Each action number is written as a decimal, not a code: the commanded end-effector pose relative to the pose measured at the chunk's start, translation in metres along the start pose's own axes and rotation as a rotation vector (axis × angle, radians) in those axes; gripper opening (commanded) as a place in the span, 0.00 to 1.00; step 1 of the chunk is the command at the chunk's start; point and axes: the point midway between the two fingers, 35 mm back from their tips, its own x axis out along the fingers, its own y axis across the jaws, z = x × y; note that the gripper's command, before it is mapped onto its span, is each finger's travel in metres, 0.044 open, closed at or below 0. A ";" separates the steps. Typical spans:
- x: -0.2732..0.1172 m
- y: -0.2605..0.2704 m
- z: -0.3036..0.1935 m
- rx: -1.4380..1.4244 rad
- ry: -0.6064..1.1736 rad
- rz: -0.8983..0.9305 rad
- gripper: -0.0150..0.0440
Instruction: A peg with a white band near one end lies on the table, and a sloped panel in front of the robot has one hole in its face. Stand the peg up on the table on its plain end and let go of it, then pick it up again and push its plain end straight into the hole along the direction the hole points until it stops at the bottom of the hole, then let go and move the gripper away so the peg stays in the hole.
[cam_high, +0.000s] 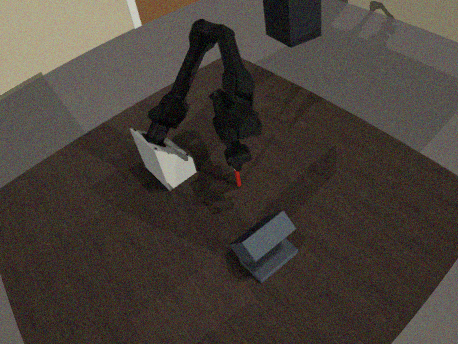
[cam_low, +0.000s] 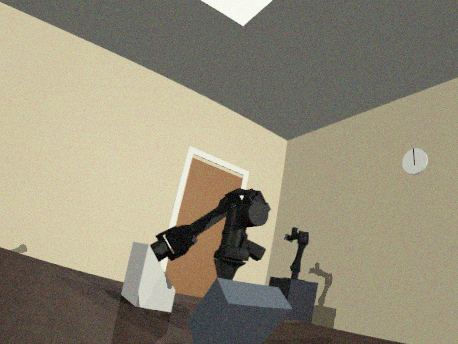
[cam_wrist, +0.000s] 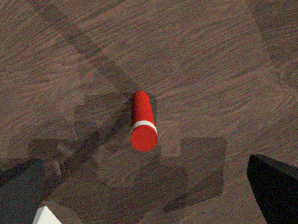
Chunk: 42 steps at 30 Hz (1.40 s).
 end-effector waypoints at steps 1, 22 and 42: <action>0.001 0.000 0.000 -0.096 -0.004 0.001 1.00; 0.004 0.000 0.000 -0.633 -0.004 -0.001 1.00; 0.007 0.000 0.000 -1.144 -0.004 -0.001 1.00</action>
